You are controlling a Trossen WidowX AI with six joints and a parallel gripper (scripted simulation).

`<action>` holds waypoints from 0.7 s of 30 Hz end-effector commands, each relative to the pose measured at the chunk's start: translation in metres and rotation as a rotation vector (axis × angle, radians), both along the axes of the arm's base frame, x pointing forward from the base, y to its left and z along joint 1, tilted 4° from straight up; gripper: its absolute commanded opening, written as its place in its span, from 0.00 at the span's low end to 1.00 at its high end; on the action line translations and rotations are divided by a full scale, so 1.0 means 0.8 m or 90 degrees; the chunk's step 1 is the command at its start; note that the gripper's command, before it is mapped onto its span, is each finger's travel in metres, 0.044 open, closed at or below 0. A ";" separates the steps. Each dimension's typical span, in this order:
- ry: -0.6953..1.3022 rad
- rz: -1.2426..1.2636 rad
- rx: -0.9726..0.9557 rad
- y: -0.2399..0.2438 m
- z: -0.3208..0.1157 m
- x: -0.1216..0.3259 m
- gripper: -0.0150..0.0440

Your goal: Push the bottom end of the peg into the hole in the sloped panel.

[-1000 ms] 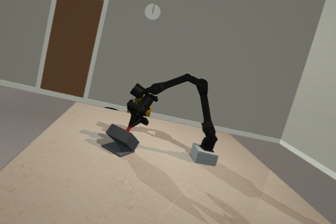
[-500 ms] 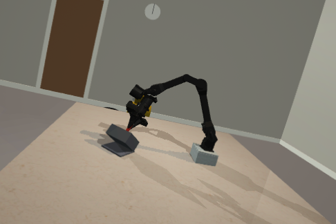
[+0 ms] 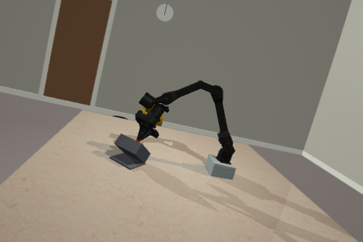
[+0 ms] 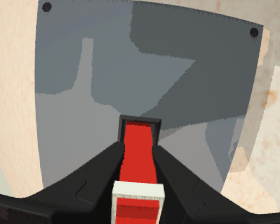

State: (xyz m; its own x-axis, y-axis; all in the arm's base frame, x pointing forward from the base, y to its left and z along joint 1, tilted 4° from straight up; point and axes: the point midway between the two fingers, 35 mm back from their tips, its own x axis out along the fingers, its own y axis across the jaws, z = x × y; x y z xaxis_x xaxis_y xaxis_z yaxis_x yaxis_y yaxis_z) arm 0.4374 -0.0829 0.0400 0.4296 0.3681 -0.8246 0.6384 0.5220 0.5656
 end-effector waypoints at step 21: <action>0.000 0.000 0.000 0.001 -0.002 0.001 0.57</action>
